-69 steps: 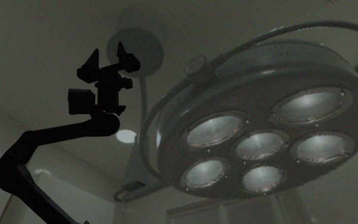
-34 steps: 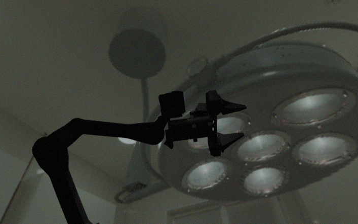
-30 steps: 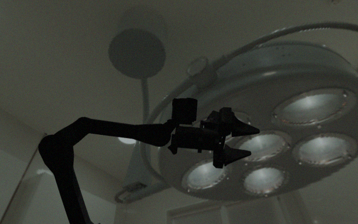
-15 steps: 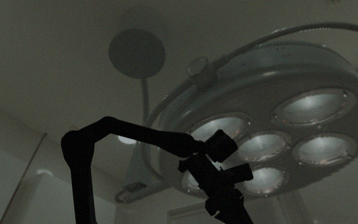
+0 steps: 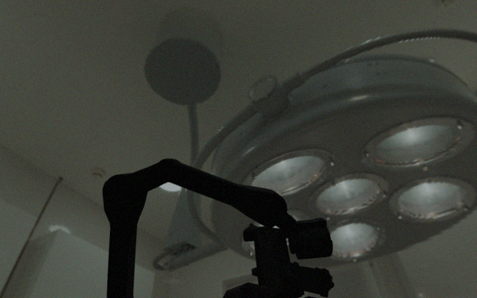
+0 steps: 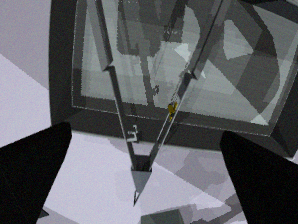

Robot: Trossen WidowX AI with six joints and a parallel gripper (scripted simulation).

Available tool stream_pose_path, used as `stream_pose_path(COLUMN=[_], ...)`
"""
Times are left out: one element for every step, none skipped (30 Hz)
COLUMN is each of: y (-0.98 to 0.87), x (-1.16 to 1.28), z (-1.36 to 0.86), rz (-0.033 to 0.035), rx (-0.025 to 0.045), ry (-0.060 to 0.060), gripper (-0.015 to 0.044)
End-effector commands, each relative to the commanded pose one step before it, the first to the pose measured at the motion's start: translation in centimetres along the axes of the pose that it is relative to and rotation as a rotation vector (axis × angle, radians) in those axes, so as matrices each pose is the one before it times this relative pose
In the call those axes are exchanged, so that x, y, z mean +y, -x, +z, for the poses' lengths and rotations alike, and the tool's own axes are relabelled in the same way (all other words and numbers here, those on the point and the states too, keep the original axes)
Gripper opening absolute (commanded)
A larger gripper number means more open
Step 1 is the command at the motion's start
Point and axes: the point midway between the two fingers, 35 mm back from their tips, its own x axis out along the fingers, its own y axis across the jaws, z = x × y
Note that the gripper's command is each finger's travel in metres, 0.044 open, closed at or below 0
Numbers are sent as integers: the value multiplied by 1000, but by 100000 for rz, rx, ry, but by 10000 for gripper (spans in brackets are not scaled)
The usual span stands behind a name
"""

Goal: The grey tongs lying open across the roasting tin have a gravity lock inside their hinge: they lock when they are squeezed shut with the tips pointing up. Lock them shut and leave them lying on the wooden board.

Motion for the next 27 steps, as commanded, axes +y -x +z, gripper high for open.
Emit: stream_pose_path(y=[98,0,-1,0,0,0,0,-27,-54,-80,-107,-133,-154,-163,-164,-164,-164,-163,-163,-163,-163,-166,-166,-166,-166,-166,-166], x=[-163,100,61,0,0,0,0,4,7,10,13,17,19,19,19,18,17,16,16,15,14,13,13,12,11,10,9], z=[286,232,142,0,0,0,0,3,6,9,12,15,17,17,16,16,15,15,14,14,13,13,13,12,12,11,11], rz=[-1534,5,3,0,0,0,0,5,9,14,18,21,24,24,23,22,21,20,19,18,17,16,15,14,13,12,11], rx=[-58,-9,-5,0,0,0,0,1,2,3,4,5,5,5,5,4,4,3,3,2,2,2,1,1,0,0,0], ry=[-1881,-11,-7,0,0,0,0,0,1,1,1,1,2,2,1,1,1,1,1,1,1,1,0,0,0,0,0], gripper=[440,440,440,440,440,440,440,440,440,440,440,440,440,440,440,440,440,440,440,440,440,440,440,440,440,440,440])
